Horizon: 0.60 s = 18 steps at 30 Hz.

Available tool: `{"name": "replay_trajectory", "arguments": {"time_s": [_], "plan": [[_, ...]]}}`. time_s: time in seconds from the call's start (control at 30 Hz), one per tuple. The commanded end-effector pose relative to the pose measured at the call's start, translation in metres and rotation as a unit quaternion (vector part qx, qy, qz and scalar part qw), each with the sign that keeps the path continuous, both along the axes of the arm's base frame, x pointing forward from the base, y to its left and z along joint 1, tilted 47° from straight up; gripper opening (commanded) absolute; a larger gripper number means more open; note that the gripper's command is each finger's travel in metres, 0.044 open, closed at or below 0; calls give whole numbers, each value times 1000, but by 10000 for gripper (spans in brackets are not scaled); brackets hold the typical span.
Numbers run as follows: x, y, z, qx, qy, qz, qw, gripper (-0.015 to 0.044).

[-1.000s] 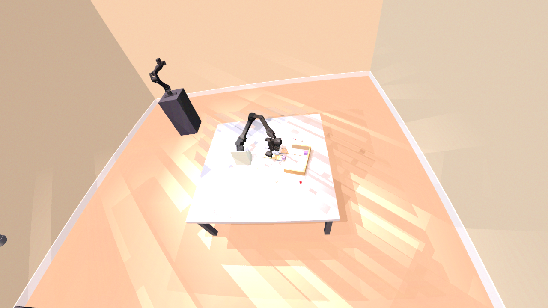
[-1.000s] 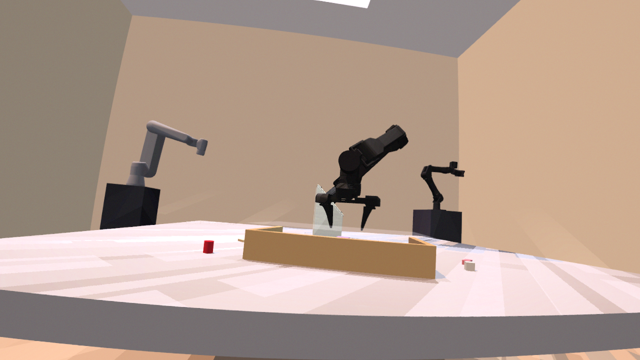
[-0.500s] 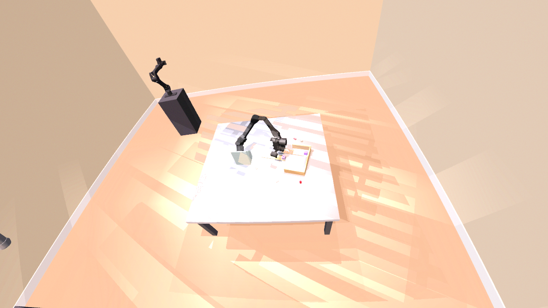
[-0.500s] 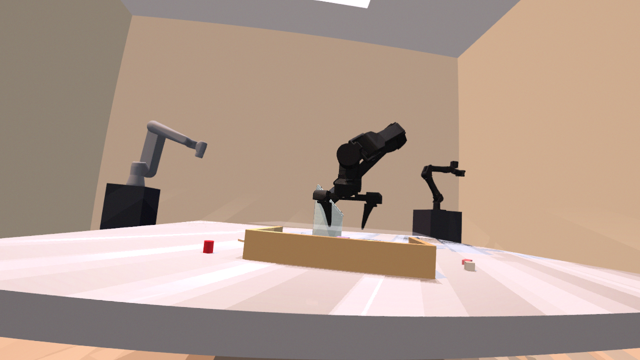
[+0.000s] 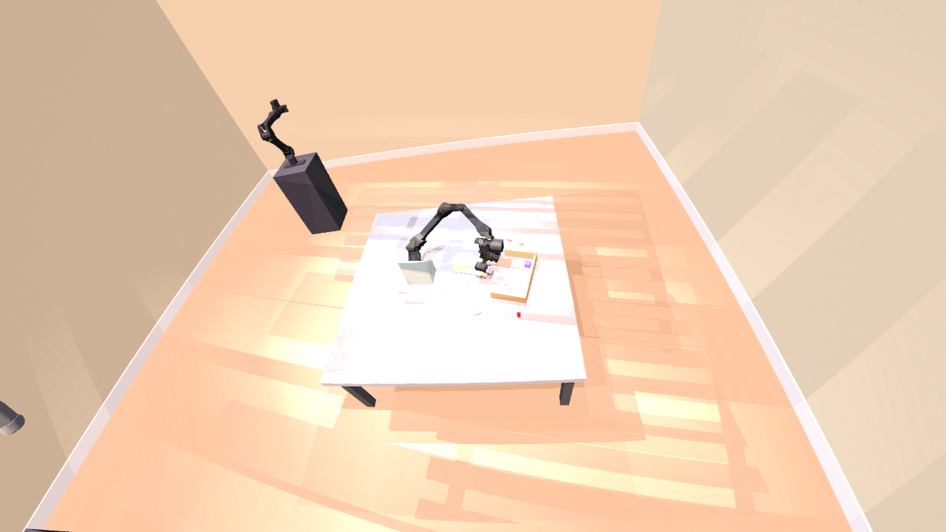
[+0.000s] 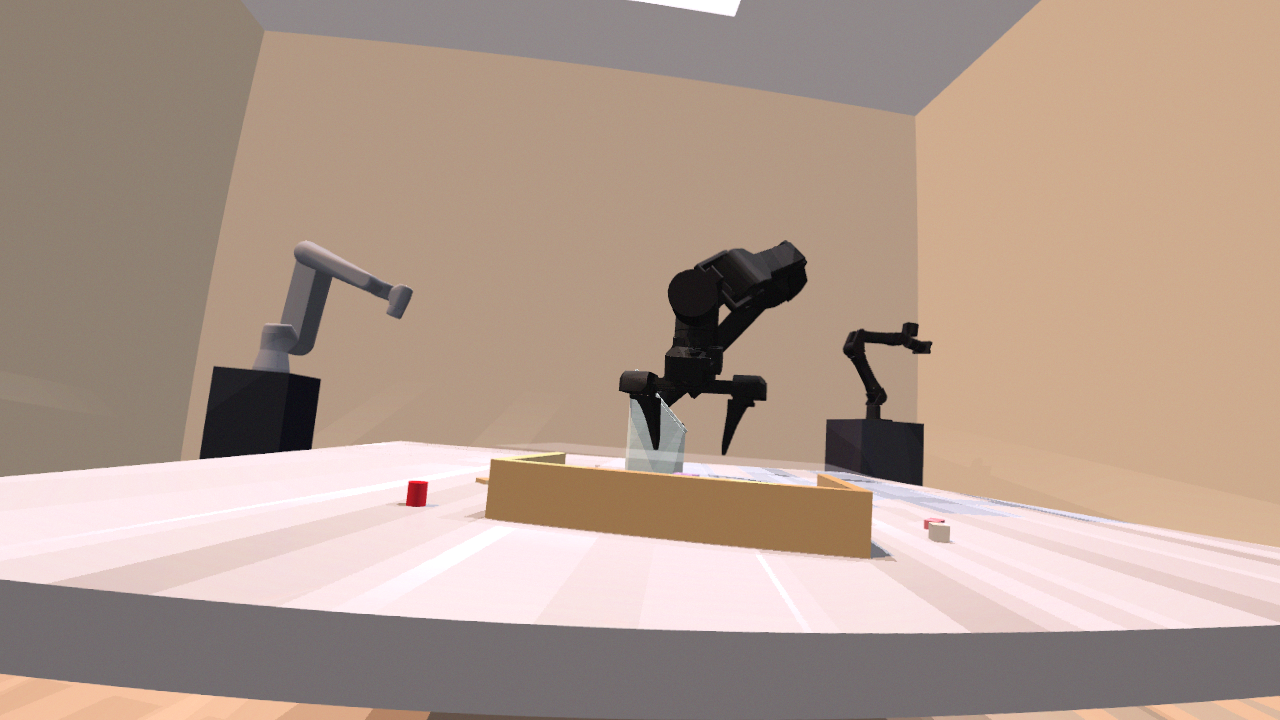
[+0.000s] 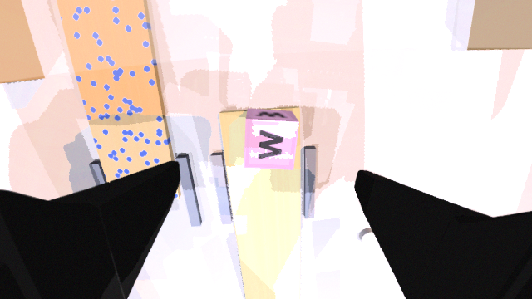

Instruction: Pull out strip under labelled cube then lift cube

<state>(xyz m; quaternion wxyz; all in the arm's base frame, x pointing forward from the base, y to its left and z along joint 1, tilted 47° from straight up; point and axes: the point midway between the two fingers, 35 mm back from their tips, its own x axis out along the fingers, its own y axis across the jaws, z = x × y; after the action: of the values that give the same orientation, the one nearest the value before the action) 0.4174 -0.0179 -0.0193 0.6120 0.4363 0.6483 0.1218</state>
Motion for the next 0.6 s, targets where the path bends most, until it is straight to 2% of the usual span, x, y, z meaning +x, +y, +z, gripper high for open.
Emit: {"name": "replay_trajectory", "arguments": {"time_s": [0.0,0.13,0.57], "plan": [[4,-3,-1,-3,-1,1,1000,361],[5,2,-6,-3,-1,1,1000,256],[8,17,-21,-3,-1,1,1000,250]]}}
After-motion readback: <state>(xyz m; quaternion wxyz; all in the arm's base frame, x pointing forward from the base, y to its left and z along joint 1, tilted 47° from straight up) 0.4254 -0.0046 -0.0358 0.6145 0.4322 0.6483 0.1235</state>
